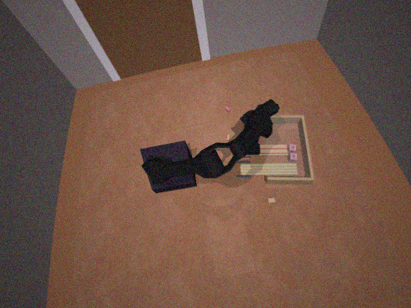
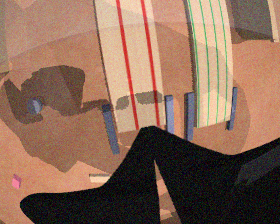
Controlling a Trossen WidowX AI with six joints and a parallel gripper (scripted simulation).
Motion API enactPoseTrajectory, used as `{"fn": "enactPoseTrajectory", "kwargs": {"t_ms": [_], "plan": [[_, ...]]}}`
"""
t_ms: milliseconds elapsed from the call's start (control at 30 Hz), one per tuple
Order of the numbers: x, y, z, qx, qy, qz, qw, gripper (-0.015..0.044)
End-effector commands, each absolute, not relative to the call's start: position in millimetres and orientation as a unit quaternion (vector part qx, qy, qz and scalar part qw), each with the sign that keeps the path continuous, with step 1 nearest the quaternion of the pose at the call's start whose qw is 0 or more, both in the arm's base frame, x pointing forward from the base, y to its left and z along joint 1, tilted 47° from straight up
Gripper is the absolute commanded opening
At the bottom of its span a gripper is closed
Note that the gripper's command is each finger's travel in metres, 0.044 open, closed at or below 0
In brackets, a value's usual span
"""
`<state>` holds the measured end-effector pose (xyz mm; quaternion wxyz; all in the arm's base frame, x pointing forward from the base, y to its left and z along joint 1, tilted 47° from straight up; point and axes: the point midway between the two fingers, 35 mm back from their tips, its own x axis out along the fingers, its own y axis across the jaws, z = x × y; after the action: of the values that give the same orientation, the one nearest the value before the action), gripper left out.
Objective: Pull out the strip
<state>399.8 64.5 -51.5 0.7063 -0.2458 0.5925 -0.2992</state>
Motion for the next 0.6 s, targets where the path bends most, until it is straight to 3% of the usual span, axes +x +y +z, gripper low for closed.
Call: {"fn": "enactPoseTrajectory", "kwargs": {"t_ms": [0, 567], "plan": [[400, 60, -56, -0.246, 0.594, -0.299, 0.705, 0.0000], [403, 39, -75, -0.247, 0.594, -0.299, 0.705, 0.0000]]}}
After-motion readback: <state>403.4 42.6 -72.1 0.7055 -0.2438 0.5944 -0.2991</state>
